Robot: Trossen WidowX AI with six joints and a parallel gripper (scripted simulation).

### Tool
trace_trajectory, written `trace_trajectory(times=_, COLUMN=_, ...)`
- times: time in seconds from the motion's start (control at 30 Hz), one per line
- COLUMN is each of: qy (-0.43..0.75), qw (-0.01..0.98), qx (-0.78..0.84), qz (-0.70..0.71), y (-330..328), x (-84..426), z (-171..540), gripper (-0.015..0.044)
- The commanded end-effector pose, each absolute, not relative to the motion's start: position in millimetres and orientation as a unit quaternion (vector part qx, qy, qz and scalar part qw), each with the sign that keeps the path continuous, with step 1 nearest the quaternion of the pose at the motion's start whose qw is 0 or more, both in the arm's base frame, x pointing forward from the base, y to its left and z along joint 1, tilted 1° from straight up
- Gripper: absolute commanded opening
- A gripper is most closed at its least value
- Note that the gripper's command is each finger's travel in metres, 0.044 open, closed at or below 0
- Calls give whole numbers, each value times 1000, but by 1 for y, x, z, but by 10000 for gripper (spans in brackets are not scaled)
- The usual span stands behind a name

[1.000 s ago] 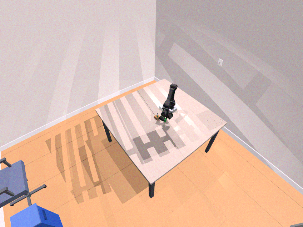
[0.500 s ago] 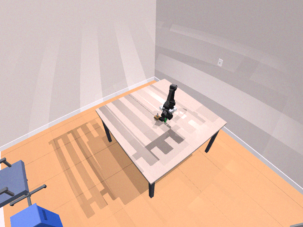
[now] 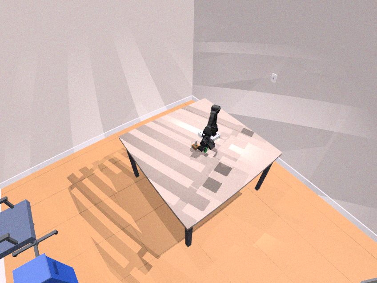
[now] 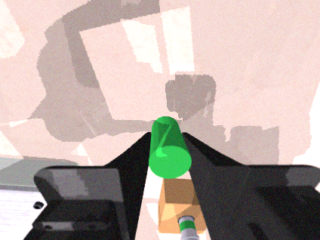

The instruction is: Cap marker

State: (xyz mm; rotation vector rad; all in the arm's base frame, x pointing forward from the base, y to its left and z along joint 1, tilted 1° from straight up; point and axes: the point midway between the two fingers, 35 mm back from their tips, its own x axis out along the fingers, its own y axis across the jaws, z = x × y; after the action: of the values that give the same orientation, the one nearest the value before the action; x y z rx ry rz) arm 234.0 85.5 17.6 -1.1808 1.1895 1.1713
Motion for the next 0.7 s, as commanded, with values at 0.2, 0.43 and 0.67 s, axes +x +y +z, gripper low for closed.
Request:
trace_trajectory(times=0.2, qy=495, qw=525, qx=-493, qz=485, y=86, x=237, z=44, gripper=0)
trace_trajectory(times=0.43, qy=495, qw=520, qx=-494, qz=490, y=86, x=234, z=64, gripper=0)
trace_trajectory(times=0.67, qy=495, qw=517, qx=-494, qz=493, y=86, x=231, z=76, gripper=0)
